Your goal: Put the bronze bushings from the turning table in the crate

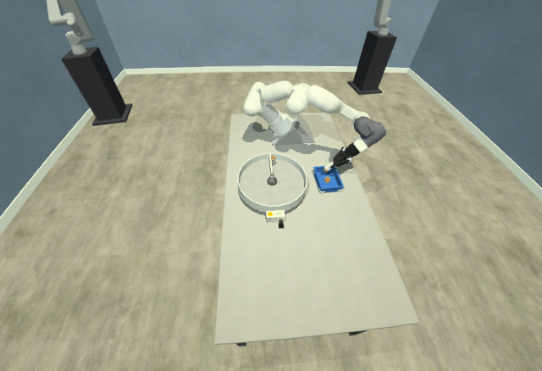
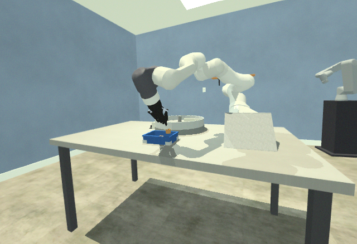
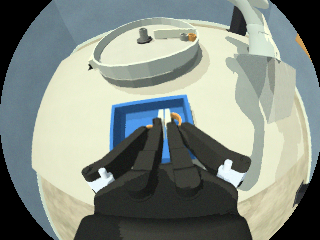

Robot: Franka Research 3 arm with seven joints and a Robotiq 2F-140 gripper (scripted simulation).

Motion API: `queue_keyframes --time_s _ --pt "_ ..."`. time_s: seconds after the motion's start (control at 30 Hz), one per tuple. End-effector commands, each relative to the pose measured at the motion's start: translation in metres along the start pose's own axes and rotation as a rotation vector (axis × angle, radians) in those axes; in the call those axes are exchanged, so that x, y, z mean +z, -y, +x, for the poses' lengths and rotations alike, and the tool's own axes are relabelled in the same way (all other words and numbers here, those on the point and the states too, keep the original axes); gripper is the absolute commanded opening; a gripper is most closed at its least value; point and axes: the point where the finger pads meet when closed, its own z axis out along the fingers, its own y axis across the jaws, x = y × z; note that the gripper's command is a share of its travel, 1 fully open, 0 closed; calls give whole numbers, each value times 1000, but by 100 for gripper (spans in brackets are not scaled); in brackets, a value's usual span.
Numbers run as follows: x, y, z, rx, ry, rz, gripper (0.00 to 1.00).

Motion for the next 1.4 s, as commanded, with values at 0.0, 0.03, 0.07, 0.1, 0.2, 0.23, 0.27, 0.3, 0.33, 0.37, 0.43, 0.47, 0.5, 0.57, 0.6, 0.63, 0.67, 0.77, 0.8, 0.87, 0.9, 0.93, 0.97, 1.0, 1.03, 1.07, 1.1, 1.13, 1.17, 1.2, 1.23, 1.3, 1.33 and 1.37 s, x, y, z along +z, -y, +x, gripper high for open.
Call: queue_keyframes --time_s 0.0,0.03,0.07,0.1,0.2,0.23,0.27,0.3,0.33,0.37,0.43,0.47,0.5,0.57,0.6,0.63,0.67,0.77,0.8,0.87,0.9,0.93,0.97,1.0,1.03,1.07,1.1,1.13,1.17,1.2,1.23,1.3,1.33,1.37 --pt "0 1 0 9 3 2 0" --pt "0 1 0 9 3 2 0" --pt "0 1 -1 9 3 2 0" --pt "1 1 -1 9 3 2 0" --pt "3 1 -3 9 3 2 0" --pt "4 1 -3 9 3 2 0" --pt "5 2 -4 9 3 2 0" --pt "6 2 -5 9 3 2 0" --pt "7 2 -6 9 3 2 0" --pt "8 2 -7 9 3 2 0" --pt "11 2 -10 9 3 2 0" --pt "12 2 -11 9 3 2 0" --pt "13 2 -12 9 3 2 0" --pt "13 2 -12 9 3 2 0" --pt "15 2 -13 9 3 2 0" --pt "16 2 -15 9 3 2 0" --pt "18 2 -16 9 3 2 0" --pt "22 2 -19 9 3 2 0" --pt "23 2 -20 9 3 2 0" --pt "25 2 -22 9 3 2 0" --pt "26 2 -23 9 3 2 0" --pt "27 2 -24 9 3 2 0" --pt "28 2 -25 9 3 2 0" --pt "28 2 -25 9 3 2 0" --pt "29 2 -26 9 3 2 0" --pt "29 2 -26 9 3 2 0" --pt "29 2 -26 9 3 2 0" --pt "29 2 -26 9 3 2 0" --pt "30 2 -27 9 3 2 0" --pt "30 2 -27 9 3 2 0" --pt "30 2 -27 9 3 2 0" --pt "31 2 -27 9 3 2 0" --pt "31 2 -27 9 3 2 0" --pt "31 2 -27 9 3 2 0"
